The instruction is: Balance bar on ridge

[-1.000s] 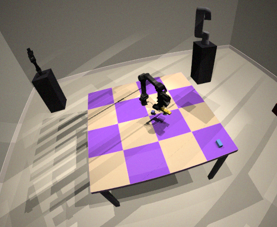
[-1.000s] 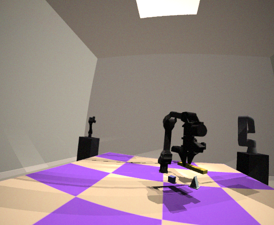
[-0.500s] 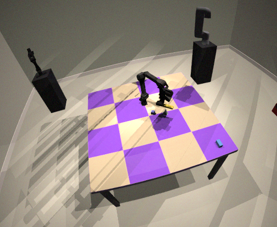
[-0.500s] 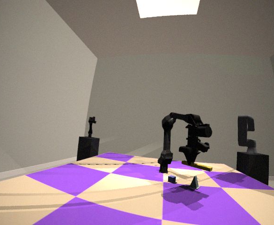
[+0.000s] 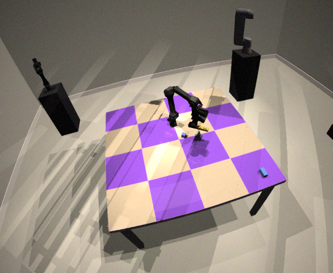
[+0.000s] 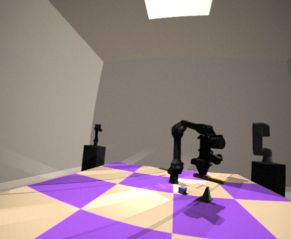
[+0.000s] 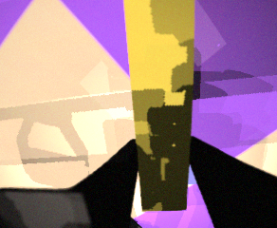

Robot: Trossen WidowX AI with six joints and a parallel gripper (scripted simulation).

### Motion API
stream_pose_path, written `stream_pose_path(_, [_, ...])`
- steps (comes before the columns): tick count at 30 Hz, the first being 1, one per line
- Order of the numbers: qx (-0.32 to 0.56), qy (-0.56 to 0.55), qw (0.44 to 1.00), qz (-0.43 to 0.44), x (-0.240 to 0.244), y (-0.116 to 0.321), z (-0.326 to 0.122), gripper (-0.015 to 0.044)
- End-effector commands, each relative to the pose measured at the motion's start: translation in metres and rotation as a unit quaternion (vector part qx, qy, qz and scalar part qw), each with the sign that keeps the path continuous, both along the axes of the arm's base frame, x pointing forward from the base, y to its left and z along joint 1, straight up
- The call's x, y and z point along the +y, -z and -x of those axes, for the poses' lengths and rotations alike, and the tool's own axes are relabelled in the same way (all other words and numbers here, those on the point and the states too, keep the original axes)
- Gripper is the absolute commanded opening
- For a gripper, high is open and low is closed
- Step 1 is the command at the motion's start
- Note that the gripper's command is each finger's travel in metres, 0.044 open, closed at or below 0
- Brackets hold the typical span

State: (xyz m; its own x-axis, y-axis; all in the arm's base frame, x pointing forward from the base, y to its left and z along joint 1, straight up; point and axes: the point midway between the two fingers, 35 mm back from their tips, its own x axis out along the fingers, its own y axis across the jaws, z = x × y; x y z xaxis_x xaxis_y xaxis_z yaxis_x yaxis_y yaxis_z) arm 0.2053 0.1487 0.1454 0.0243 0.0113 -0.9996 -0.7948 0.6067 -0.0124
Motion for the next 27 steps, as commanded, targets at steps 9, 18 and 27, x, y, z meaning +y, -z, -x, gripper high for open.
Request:
stream_pose_path(9, [0.001, -0.004, 1.000, -0.002, 0.000, 0.020, -0.001, 0.0000])
stream_pose_path(18, [0.001, -0.004, 1.000, -0.002, -0.001, 0.029, -0.002, 0.0000])
stream_pose_path(27, [0.001, -0.004, 1.000, -0.002, -0.001, 0.029, -0.002, 0.0000])
